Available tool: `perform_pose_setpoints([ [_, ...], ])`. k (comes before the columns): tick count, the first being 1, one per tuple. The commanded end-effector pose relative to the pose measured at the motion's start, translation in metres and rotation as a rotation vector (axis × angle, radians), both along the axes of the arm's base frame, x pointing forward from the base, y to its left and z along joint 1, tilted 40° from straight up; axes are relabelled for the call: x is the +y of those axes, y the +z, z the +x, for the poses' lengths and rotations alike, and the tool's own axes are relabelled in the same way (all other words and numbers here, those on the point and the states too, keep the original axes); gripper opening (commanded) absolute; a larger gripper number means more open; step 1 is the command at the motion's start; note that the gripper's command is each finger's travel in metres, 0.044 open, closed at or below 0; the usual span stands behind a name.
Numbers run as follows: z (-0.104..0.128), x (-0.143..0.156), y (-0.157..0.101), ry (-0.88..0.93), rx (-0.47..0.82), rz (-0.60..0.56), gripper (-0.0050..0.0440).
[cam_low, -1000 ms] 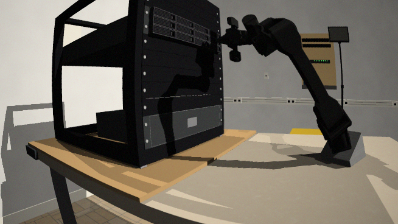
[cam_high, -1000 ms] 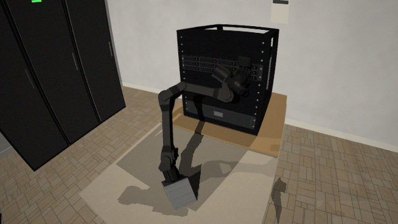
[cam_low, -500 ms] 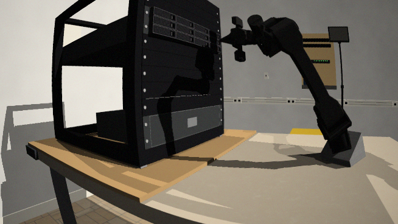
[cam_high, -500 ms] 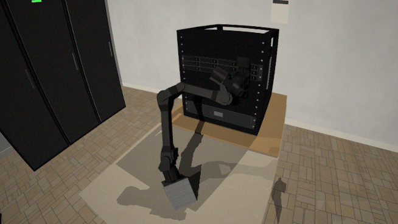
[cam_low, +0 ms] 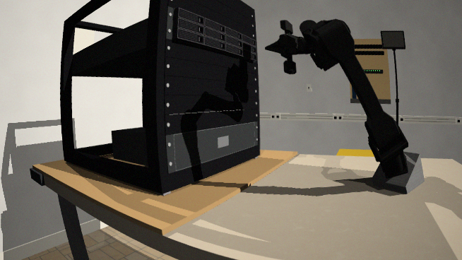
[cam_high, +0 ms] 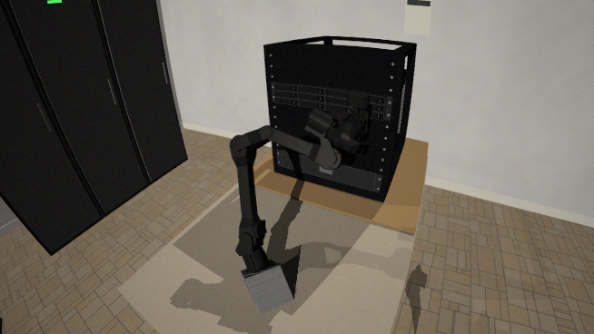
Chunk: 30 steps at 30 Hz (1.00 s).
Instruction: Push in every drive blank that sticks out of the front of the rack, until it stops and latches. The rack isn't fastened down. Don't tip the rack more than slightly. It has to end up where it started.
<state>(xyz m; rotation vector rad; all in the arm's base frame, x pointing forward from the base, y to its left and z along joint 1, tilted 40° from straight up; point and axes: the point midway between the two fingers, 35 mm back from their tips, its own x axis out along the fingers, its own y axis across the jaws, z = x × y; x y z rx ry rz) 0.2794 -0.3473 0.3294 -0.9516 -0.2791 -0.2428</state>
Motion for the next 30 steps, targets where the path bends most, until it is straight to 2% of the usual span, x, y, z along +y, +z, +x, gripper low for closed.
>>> perform_pose_setpoints([
  [1,-0.001,0.012,-0.006,0.003,-0.006,-0.013,-0.0050],
  [8,0.000,0.014,-0.008,0.003,-0.006,-0.013,-0.0050],
  [14,0.015,0.013,-0.003,0.003,-0.006,-0.013,-0.0050],
  [30,0.015,0.013,-0.003,0.003,-0.006,-0.013,-0.0050],
])
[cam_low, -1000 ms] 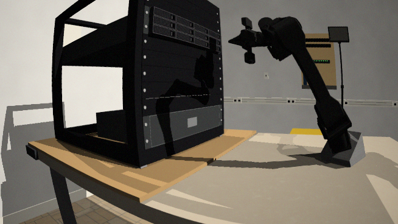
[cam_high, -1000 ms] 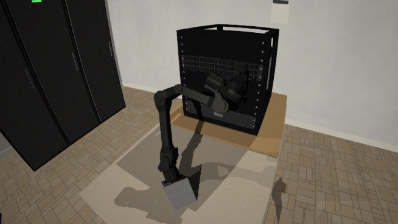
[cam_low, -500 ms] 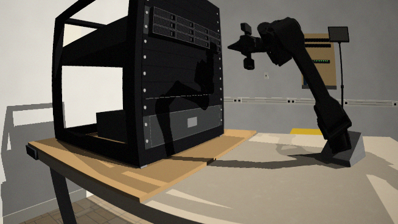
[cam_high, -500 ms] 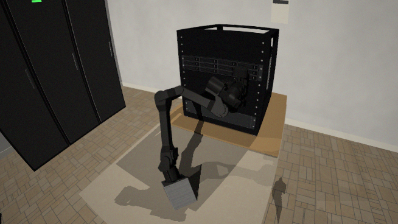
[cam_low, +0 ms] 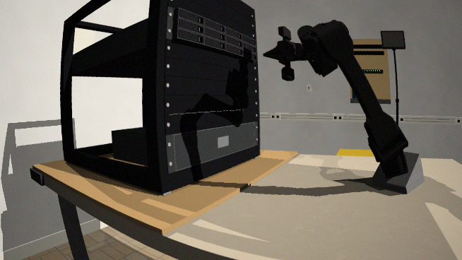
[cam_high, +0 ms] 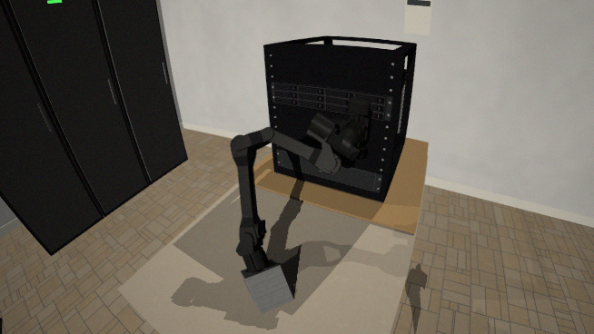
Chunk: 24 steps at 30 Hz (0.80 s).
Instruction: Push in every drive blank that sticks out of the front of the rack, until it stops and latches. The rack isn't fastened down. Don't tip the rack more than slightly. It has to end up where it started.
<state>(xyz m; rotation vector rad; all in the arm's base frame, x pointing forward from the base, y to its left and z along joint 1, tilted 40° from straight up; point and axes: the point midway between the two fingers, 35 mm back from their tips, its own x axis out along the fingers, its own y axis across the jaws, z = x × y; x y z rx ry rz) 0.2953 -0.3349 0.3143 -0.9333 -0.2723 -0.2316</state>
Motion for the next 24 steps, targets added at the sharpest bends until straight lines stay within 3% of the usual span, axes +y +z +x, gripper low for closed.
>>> perform_pose_setpoints([
  [1,-0.0009,0.0007,0.0121,-0.007,-0.016,-0.031,-0.0050],
  [24,0.0062,-0.0034,0.0178,-0.007,-0.016,-0.031,-0.0050],
])
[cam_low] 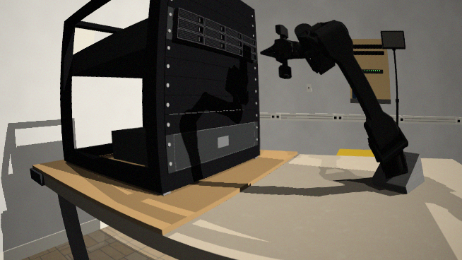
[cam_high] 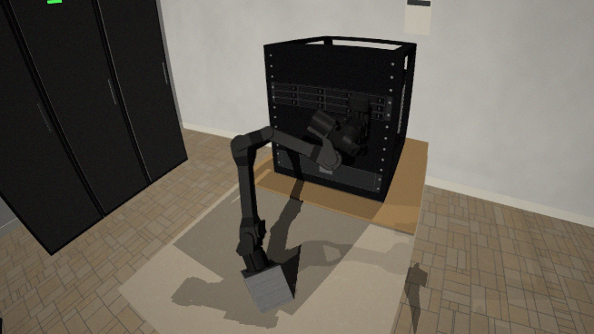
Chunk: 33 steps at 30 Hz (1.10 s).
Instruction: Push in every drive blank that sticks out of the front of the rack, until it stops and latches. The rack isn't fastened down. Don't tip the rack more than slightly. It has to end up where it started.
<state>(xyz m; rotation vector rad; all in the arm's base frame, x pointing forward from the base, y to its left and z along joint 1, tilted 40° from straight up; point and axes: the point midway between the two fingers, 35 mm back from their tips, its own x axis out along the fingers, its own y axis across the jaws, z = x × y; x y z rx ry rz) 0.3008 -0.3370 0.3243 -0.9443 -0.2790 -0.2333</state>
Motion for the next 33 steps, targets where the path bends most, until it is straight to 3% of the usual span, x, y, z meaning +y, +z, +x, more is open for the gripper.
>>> perform_pose_setpoints([
  [1,0.001,-0.001,0.008,-0.006,-0.010,-0.020,-0.0050],
  [33,0.013,-0.004,0.009,-0.006,-0.010,-0.020,-0.0050],
])
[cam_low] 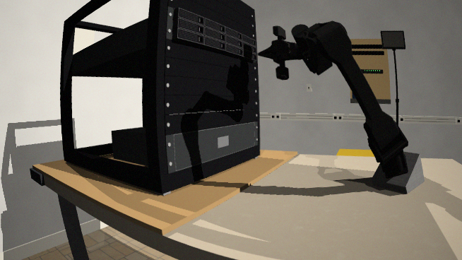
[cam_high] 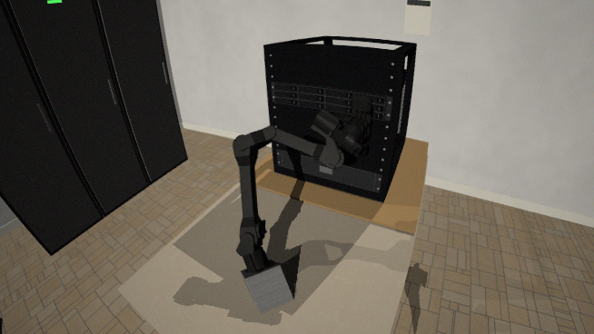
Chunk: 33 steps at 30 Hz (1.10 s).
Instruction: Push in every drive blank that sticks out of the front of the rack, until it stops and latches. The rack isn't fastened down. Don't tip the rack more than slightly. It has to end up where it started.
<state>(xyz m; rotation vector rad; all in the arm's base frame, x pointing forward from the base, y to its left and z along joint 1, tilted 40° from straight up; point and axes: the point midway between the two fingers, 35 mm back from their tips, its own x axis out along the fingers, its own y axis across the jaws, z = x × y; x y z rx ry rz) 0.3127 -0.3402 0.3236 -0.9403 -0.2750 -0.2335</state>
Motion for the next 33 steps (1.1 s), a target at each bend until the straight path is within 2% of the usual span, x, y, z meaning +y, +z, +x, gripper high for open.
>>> perform_pose_setpoints([
  [1,0.001,0.000,0.010,-0.005,-0.013,-0.024,-0.0050],
  [23,0.018,-0.002,0.016,-0.005,-0.013,-0.024,-0.0050],
  [33,0.018,-0.002,0.016,-0.005,-0.013,-0.024,-0.0050],
])
